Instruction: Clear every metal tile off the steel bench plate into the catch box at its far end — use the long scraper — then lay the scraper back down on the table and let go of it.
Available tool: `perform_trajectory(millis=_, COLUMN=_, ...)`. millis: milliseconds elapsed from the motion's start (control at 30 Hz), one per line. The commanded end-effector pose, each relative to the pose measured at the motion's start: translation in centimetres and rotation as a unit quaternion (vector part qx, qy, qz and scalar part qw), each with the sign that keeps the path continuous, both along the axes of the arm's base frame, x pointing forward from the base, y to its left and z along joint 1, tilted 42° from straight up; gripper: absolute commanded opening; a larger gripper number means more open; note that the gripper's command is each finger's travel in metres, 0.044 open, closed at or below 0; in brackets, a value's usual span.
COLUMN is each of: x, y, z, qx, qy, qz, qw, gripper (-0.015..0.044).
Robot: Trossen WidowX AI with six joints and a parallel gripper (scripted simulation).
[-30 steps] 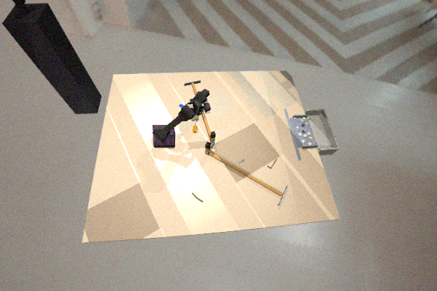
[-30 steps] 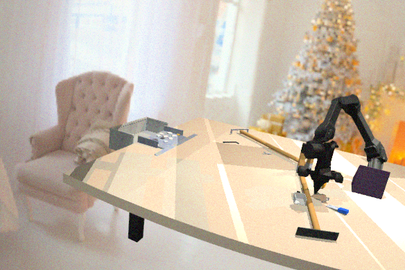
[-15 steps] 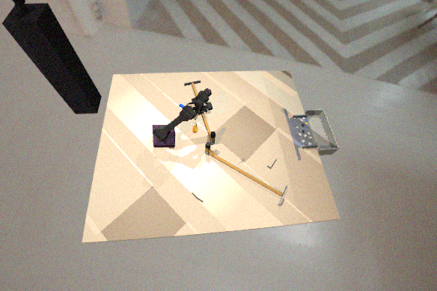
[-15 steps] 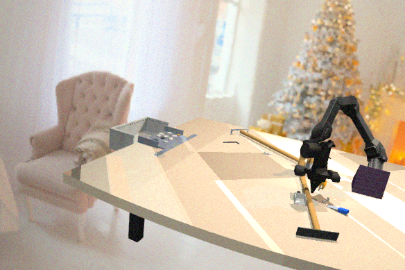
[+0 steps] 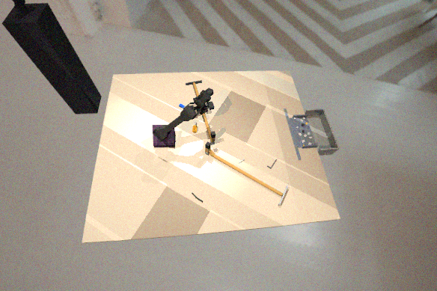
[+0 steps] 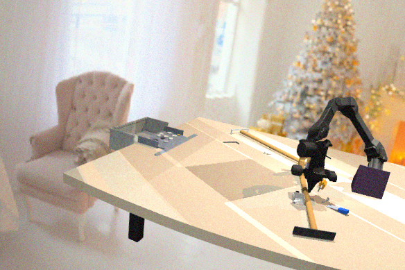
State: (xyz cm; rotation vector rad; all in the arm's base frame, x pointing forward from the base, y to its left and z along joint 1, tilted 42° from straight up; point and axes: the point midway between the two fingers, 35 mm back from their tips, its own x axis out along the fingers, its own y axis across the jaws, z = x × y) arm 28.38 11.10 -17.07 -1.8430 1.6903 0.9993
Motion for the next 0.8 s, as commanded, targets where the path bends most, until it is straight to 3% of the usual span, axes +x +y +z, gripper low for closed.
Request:
perform_trajectory(millis=0, x=0.4, y=-0.1, z=-0.3, qx=-0.003, qy=0.000, qz=0.002, qw=1.000, gripper=0.0000)
perform_trajectory(millis=767, x=2.7, y=0.2, z=-0.6, qx=-0.003, qy=0.000, qz=0.001, qw=1.000, gripper=0.0000)
